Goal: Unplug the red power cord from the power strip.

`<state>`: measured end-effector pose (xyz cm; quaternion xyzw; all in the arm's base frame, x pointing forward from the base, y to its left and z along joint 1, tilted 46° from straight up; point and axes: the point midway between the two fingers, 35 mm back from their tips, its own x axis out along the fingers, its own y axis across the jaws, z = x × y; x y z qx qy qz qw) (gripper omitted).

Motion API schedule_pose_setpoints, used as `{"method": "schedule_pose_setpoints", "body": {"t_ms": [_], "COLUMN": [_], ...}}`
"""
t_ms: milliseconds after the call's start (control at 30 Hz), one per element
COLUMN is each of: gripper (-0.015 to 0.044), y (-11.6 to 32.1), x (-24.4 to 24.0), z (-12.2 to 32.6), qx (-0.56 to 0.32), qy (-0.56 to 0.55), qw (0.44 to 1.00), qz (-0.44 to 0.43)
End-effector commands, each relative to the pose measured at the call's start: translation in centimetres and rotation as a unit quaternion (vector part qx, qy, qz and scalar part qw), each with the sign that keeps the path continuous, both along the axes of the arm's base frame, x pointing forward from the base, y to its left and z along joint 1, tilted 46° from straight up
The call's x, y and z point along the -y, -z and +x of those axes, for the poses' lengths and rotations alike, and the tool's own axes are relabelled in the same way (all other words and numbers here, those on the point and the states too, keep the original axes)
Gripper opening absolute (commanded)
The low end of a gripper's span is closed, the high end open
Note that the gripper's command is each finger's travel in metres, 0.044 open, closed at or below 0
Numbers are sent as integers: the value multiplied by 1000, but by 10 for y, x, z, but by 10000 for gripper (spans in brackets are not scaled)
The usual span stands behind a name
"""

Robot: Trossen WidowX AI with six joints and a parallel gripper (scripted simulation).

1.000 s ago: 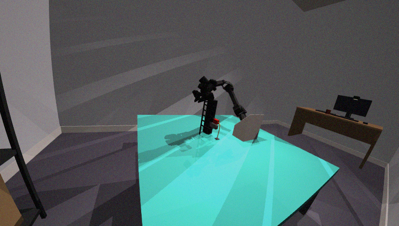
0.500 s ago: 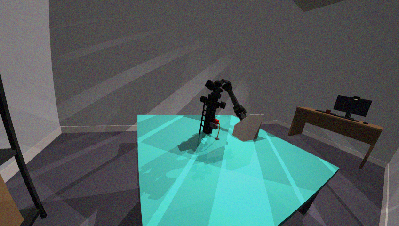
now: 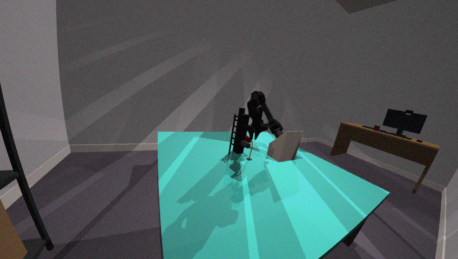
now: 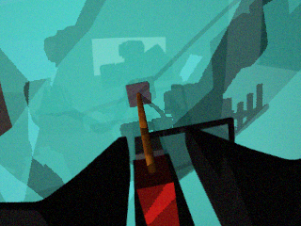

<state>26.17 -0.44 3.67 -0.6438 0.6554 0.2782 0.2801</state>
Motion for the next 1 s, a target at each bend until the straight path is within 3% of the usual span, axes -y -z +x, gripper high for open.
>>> {"method": "schedule_pose_setpoints", "body": {"t_ms": [0, 967], "gripper": [160, 160], "y": [-2, -27], "x": [3, 28], "z": [-6, -4], "qx": [-27, -27], "qy": [-16, -16], "qw": [999, 999], "qz": [-17, -18]}}
